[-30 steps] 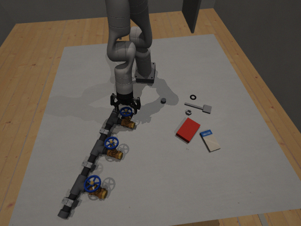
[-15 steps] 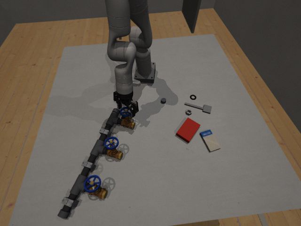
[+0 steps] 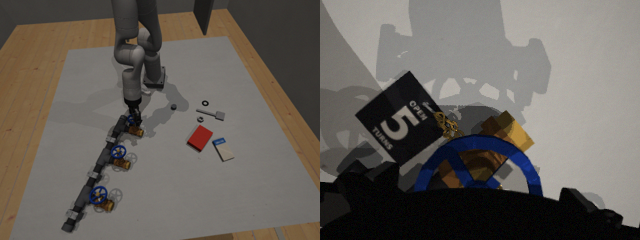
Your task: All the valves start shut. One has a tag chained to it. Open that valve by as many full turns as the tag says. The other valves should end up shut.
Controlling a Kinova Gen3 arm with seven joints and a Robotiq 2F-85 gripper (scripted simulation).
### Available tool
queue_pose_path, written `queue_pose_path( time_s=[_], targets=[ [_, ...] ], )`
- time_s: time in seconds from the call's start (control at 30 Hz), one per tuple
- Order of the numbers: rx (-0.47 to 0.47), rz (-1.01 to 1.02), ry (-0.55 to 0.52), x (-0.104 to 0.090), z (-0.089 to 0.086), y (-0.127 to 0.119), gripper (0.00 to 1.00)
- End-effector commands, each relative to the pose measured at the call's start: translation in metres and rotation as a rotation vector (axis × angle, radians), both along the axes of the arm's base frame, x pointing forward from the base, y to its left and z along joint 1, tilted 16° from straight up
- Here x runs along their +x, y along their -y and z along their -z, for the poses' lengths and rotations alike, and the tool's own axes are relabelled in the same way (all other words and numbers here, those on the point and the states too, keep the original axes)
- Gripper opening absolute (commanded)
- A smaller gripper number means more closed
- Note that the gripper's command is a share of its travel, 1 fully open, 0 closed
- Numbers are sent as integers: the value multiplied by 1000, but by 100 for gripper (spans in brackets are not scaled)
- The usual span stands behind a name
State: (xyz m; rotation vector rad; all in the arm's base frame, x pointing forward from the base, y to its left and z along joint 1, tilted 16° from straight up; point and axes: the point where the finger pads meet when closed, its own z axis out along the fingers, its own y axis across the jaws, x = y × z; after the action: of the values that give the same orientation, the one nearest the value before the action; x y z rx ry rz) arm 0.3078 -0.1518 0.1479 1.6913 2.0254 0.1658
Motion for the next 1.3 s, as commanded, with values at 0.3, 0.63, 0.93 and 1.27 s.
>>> queue_pose_path(
  time_s=[0.3, 0.63, 0.93, 1.27],
  targets=[
    [206, 365, 97, 0, 0, 0, 100],
    [300, 550, 141, 0, 0, 0, 100],
    [371, 690, 174, 0, 0, 0, 100],
    [422, 790, 197, 0, 0, 0, 100]
  ],
)
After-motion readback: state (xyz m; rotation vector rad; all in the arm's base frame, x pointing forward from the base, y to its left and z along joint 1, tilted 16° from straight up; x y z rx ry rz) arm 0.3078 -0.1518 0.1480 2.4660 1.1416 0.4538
